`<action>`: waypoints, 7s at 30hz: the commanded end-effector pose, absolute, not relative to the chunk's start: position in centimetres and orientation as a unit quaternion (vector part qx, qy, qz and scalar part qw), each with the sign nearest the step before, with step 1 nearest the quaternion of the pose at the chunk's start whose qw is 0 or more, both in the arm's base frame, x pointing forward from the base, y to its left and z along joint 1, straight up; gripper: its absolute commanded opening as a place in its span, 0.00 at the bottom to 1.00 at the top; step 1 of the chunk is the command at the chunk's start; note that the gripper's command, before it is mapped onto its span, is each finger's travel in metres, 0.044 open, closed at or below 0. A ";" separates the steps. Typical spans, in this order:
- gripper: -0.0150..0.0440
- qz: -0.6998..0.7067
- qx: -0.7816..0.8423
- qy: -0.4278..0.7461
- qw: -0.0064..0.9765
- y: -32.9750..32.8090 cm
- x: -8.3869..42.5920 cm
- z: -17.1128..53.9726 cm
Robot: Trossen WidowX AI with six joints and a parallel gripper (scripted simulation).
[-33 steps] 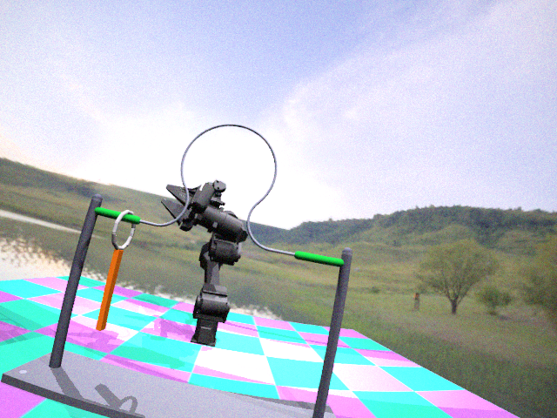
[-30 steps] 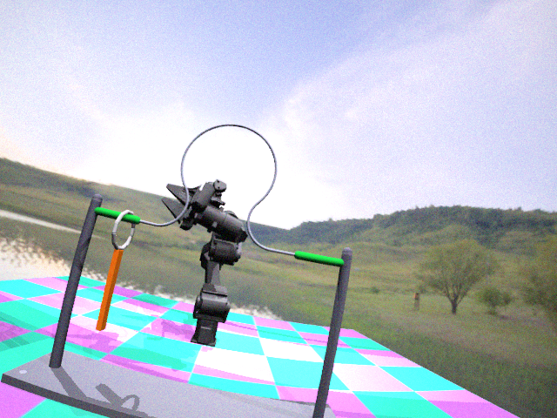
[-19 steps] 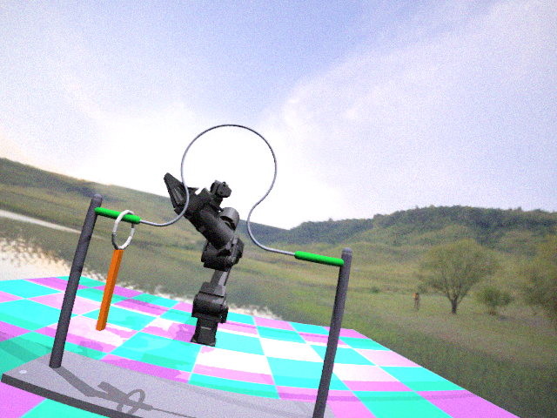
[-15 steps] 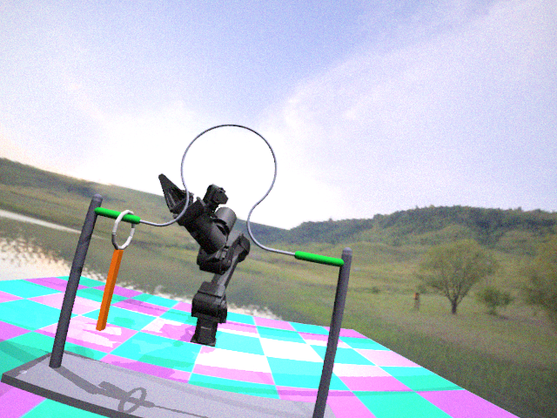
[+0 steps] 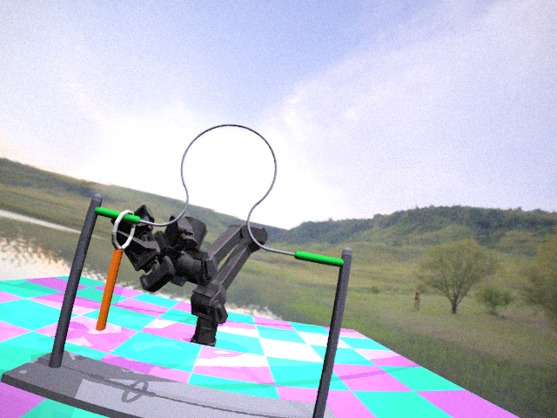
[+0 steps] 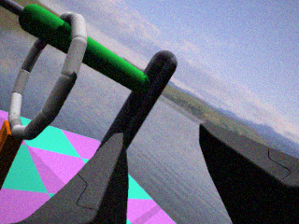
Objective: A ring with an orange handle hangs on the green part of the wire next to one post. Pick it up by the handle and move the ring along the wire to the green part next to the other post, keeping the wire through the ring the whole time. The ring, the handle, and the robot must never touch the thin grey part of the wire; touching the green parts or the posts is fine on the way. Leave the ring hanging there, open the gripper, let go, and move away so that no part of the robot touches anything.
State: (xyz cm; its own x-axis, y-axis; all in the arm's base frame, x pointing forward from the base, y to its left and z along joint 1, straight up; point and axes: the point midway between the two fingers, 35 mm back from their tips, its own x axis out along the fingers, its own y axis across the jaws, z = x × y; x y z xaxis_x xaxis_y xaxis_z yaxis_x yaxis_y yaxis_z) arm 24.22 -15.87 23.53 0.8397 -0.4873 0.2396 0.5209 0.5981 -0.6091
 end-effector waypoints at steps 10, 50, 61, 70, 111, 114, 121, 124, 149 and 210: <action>0.53 -0.111 -0.175 0.101 0.973 -15.8 22.2 11.8; 0.53 -0.026 -0.003 0.084 0.996 -13.4 24.6 11.9; 0.53 -0.026 -0.003 0.084 0.996 -13.7 26.2 11.8; 0.53 -0.026 -0.004 0.084 0.996 -13.9 27.5 11.6; 0.53 -0.026 -0.003 0.080 0.996 -13.6 31.5 10.7; 0.53 -0.026 -0.003 0.080 0.996 -13.6 31.5 10.7; 0.44 -0.024 -0.004 0.082 0.996 -13.6 31.4 10.7; 0.30 -0.024 -0.004 0.082 0.996 -13.6 31.4 10.7; 0.00 -0.022 -0.003 0.081 0.996 -13.6 31.5 12.1; 0.00 -0.016 0.008 0.083 0.996 -10.2 31.7 12.6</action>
